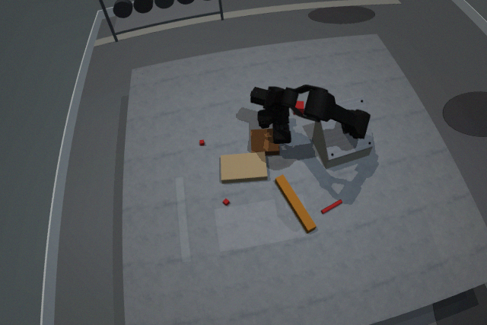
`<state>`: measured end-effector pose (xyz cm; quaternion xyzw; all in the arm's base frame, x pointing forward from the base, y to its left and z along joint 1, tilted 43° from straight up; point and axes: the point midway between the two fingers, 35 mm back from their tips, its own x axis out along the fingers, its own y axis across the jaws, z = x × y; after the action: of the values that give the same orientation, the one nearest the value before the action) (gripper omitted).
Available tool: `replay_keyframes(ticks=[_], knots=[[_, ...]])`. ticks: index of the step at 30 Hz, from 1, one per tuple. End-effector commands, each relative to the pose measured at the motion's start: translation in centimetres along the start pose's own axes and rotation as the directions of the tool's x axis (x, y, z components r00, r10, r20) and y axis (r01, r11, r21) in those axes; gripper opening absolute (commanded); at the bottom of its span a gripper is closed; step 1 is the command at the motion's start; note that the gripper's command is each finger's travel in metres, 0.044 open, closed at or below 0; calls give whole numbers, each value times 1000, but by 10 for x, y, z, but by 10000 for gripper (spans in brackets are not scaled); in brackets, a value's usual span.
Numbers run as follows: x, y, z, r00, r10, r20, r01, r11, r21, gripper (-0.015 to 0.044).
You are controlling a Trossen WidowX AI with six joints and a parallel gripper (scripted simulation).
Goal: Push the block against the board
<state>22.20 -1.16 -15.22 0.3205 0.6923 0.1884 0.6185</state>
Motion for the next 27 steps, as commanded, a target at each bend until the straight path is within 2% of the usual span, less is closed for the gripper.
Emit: replay_keyframes(ticks=[1, 9, 27], knots=[[0, 0, 8, 1000, 0, 7, 0, 1000, -4, 0], [-1, 0, 9, 1000, 0, 7, 0, 1000, -4, 0], [0, -2, -20, 1000, 0, 6, 1, 1000, -2, 0]])
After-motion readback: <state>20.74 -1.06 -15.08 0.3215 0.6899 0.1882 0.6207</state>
